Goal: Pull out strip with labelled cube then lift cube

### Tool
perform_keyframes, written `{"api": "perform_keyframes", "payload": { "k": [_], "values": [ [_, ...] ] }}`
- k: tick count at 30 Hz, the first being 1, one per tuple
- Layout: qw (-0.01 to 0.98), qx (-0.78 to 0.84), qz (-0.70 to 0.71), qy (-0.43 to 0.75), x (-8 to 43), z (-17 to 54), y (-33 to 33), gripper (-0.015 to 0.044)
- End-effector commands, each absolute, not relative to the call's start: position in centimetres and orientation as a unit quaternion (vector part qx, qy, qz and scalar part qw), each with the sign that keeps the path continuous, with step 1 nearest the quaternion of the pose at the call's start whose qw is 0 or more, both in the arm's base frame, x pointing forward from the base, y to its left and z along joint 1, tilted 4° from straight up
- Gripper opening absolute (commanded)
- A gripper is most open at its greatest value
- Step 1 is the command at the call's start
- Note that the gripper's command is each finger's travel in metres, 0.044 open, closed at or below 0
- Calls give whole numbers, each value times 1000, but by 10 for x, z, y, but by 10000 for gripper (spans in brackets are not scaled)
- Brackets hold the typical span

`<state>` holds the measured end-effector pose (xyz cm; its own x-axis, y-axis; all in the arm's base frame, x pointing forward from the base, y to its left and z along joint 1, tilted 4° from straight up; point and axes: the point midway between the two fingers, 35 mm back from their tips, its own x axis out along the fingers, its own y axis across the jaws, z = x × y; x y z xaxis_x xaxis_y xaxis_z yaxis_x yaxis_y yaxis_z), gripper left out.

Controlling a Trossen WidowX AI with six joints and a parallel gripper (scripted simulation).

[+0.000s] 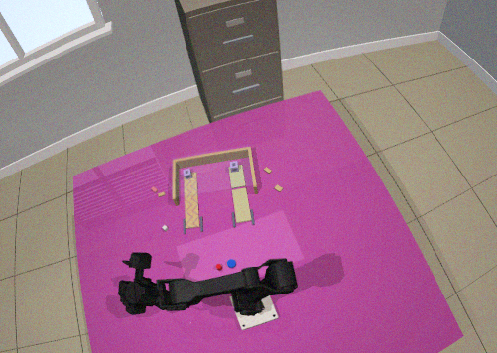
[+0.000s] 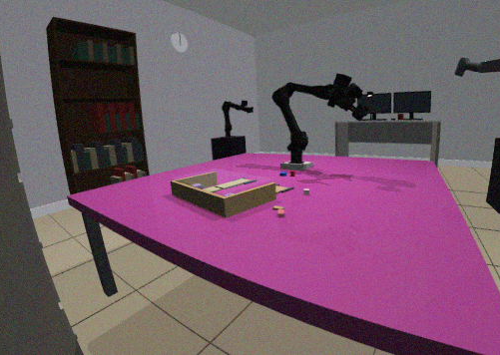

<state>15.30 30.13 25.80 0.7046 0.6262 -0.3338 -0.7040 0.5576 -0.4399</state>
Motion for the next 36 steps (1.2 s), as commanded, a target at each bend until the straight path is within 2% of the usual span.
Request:
{"api": "perform_keyframes", "payload": {
  "k": [1, 9, 16, 26, 36],
  "values": [
    [898, -263, 335, 111, 193, 246, 276, 400],
    [932, -205, 225, 196, 269, 224, 197, 400],
    [949, -132, 124, 260, 308, 206, 112, 400],
    [948, 2, -23, 318, 316, 183, -14, 400],
    [947, 12, -33, 320, 315, 182, -22, 400]
  ]
}}
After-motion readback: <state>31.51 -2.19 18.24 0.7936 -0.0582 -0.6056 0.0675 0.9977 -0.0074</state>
